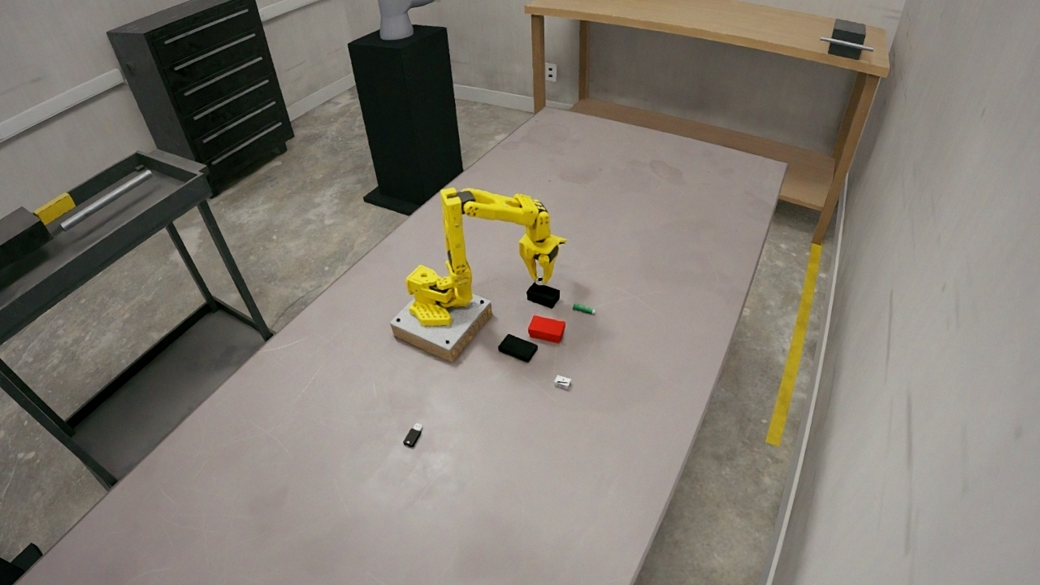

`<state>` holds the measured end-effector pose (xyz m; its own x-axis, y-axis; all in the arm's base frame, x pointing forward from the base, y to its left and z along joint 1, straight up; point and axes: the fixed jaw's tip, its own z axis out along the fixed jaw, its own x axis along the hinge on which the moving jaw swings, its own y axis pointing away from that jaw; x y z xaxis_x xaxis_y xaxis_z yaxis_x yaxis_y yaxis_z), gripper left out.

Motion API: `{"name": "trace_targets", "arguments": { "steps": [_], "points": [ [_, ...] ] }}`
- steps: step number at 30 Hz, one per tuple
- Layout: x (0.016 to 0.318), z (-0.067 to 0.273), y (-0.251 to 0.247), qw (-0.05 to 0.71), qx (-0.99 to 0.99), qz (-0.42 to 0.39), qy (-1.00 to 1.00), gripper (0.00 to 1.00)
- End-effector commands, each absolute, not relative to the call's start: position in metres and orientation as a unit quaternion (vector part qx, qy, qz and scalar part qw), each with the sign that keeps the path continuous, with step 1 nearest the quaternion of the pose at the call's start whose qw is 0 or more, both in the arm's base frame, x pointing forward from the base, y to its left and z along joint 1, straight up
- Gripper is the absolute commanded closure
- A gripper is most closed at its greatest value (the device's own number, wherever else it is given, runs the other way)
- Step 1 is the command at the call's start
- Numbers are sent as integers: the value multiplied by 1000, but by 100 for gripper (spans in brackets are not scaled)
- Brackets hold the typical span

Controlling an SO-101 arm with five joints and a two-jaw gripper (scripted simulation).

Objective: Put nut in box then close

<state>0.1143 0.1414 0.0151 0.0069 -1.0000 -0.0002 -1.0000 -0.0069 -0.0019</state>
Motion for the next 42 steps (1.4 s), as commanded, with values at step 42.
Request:
{"name": "trace_targets", "arguments": {
  "steps": [42],
  "points": [
    [112, 3, 141, 1, -710, 0, 705, 93]
  ]
}}
